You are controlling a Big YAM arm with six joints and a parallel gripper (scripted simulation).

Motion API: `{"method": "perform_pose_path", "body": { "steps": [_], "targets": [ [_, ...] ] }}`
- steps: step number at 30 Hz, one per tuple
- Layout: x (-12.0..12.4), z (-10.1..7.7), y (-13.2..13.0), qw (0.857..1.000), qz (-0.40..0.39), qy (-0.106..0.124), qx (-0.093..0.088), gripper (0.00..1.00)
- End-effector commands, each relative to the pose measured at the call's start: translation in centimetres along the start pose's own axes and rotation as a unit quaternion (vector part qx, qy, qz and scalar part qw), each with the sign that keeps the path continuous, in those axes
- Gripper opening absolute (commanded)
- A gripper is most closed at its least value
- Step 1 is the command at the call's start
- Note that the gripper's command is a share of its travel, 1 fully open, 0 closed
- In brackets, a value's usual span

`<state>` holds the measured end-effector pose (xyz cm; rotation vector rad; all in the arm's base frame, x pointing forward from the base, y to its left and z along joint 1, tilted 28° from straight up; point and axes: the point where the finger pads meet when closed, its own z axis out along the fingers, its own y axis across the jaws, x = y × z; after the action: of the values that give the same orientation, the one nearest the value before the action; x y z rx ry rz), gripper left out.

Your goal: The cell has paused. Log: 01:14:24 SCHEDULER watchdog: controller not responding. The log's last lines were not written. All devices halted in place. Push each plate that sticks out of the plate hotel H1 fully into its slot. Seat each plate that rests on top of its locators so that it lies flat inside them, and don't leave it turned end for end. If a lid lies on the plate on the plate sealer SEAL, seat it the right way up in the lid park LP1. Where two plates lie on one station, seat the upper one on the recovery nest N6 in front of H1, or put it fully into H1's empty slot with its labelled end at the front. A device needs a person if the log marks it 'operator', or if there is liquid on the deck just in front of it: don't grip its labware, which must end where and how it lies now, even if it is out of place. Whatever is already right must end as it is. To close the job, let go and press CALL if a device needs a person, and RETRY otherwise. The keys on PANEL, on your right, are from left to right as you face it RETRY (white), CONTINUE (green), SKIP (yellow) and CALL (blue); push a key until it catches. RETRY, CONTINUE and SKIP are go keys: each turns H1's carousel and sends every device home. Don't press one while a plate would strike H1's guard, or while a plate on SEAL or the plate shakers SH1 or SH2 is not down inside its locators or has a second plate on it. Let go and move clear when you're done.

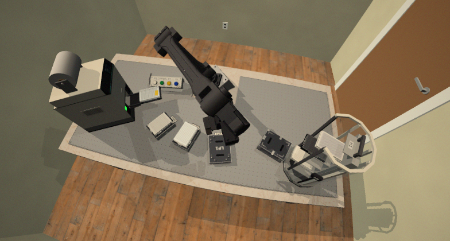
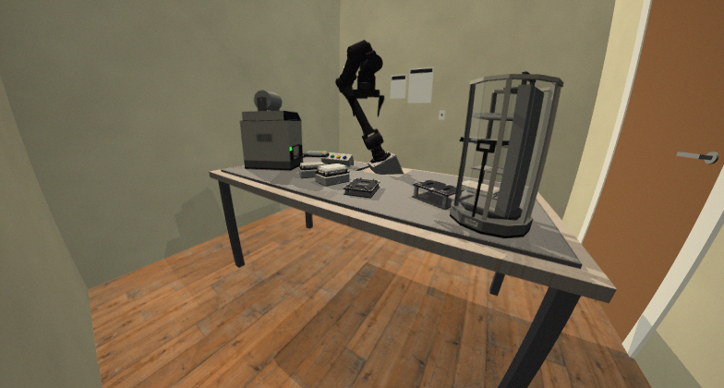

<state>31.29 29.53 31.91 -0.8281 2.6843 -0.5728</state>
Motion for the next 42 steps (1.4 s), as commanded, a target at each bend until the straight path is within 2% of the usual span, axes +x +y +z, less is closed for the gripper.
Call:
{"method": "perform_pose_path", "body": {
  "steps": [1,42],
  "targets": [
    [-2.0,-1.6,1.7,0.998,-0.059,-0.021,-0.007,1.0],
    [-5.3,-1.6,13.0,0.998,-0.053,-0.014,-0.008,1.0]
  ]
}}
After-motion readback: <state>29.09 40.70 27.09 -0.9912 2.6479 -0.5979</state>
